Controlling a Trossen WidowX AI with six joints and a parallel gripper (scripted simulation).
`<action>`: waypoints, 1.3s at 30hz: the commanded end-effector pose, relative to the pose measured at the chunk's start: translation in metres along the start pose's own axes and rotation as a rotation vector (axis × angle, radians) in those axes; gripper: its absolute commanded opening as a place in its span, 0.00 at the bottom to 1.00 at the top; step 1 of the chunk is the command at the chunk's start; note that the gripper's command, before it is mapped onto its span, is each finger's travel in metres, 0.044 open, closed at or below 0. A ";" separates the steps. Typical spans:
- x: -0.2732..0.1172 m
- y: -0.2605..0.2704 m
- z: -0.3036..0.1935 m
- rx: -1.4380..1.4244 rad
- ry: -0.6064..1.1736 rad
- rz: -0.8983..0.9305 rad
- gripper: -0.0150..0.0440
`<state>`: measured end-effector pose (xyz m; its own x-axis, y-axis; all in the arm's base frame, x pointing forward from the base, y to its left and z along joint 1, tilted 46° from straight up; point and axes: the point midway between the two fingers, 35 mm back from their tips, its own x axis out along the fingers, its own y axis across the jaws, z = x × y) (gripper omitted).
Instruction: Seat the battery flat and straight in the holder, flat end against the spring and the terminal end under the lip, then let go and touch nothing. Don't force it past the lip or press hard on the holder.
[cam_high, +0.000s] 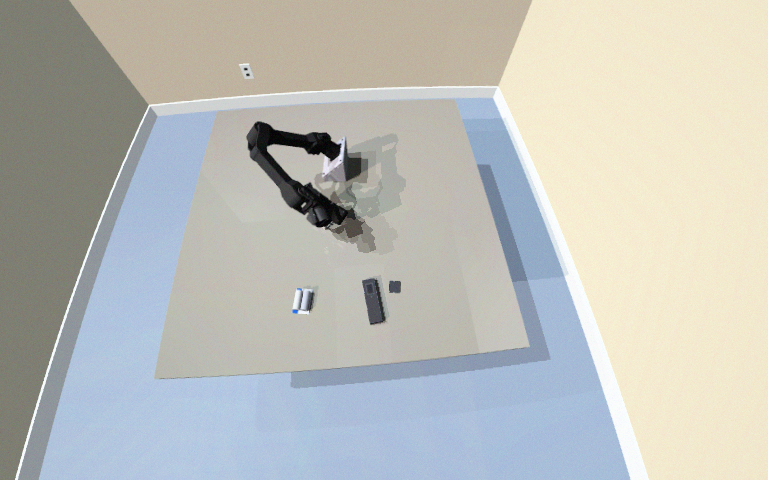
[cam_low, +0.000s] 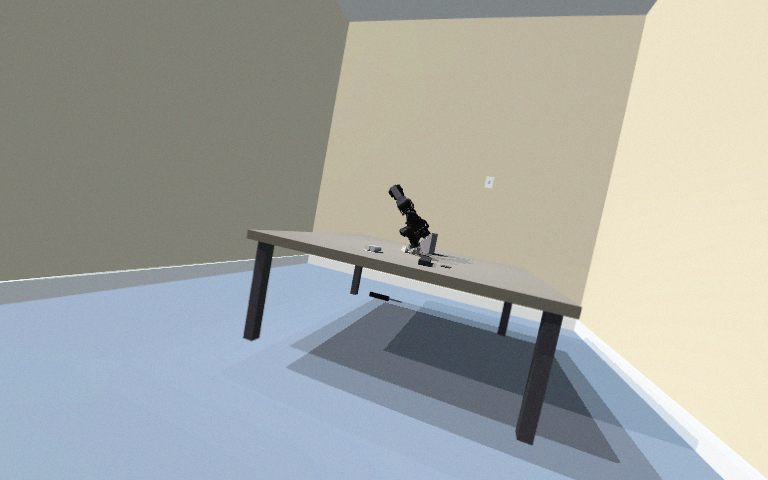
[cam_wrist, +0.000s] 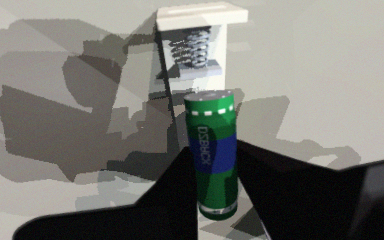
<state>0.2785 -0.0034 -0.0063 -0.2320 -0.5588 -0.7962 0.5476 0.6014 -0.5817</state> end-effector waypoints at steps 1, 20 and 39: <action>0.001 0.002 0.003 -0.002 0.039 0.004 0.39; 0.007 0.001 0.011 -0.002 0.169 -0.009 0.39; 0.004 0.001 0.025 -0.002 0.171 -0.019 0.39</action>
<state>0.2923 -0.0171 -0.0079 -0.3863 -0.4618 -0.7985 0.5346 0.5934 -0.6018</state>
